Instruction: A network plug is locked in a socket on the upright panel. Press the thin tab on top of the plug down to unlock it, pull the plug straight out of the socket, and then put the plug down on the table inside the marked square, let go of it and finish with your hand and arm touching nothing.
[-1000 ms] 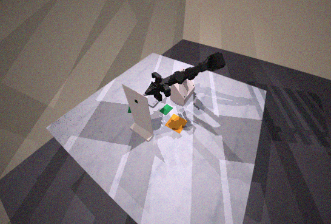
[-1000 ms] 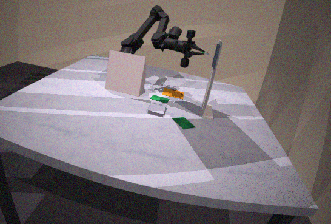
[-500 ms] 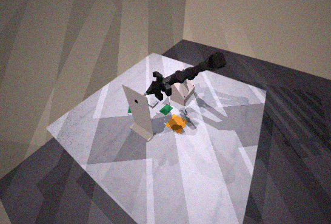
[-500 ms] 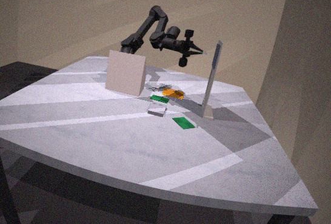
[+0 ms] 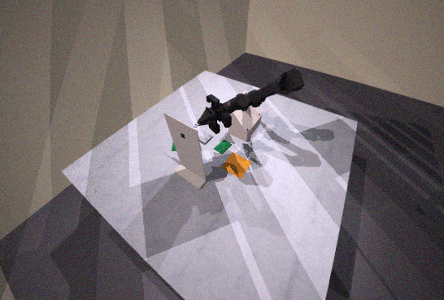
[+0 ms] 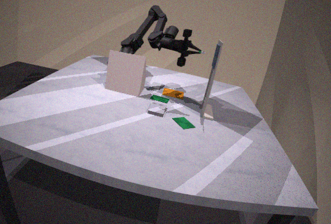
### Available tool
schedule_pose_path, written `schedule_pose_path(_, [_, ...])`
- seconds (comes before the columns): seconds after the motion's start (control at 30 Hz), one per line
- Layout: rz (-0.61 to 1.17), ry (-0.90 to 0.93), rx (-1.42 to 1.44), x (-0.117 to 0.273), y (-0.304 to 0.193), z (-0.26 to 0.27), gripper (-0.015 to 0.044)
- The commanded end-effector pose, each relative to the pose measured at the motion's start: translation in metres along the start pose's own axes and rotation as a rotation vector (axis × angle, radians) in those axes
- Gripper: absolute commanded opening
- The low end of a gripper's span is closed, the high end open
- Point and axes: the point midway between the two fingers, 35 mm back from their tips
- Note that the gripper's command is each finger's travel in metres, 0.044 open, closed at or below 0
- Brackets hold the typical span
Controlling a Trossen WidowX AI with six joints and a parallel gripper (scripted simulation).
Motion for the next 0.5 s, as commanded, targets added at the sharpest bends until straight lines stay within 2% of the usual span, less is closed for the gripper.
schedule_pose_path(0.0, [0.003,0.009,0.003,0.005,-0.002,0.002,0.0])
schedule_pose_path(0.47, [0.003,0.005,0.004,0.007,-0.003,-0.028,0.0])
Point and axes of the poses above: the point midway between the two fingers, 35 mm back from their tips, its own x axis back along the fingers, its own z axis across the jaws, y = z × x, and after that the axes turned 7 degrees about -x, right-handed
